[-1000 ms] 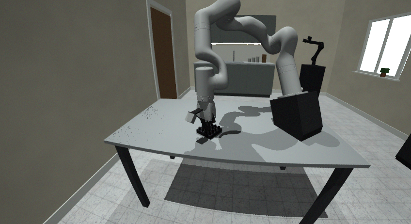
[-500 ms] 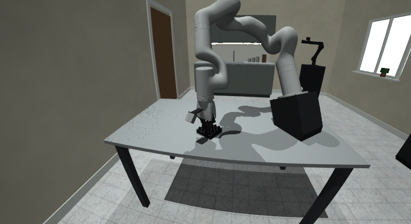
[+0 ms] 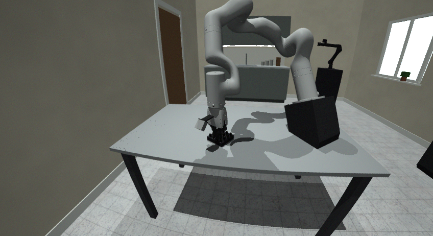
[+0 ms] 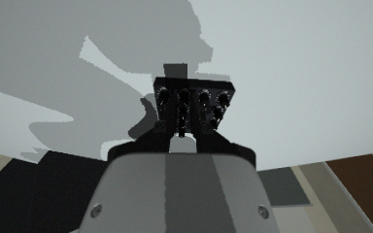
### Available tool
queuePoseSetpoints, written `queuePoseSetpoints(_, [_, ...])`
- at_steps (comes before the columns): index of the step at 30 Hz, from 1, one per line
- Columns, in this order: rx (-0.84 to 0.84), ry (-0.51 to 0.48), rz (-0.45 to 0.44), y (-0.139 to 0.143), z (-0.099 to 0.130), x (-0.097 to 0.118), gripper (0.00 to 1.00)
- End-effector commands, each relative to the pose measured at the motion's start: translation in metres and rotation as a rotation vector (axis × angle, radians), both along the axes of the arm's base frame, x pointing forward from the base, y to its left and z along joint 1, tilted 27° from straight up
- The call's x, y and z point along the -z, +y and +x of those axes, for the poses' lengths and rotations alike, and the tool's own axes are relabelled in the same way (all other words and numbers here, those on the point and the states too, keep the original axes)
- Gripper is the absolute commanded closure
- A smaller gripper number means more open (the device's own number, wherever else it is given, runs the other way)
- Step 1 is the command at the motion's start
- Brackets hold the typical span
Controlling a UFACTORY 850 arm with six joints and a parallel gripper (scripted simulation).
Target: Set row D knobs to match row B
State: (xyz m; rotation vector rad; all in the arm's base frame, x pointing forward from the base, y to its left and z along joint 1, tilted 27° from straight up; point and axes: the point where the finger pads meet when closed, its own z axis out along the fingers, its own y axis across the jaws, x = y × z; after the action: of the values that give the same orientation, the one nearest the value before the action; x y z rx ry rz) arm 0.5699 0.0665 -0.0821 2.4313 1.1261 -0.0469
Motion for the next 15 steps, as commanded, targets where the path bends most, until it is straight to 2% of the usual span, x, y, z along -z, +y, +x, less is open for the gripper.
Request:
queuePoseSetpoints(1, [0.000,-0.001,0.000,-0.0004,0.0010,0.0014,0.81])
queuePoseSetpoints(15, [0.000,-0.001,0.000,-0.0026,0.0018,0.0060,0.81])
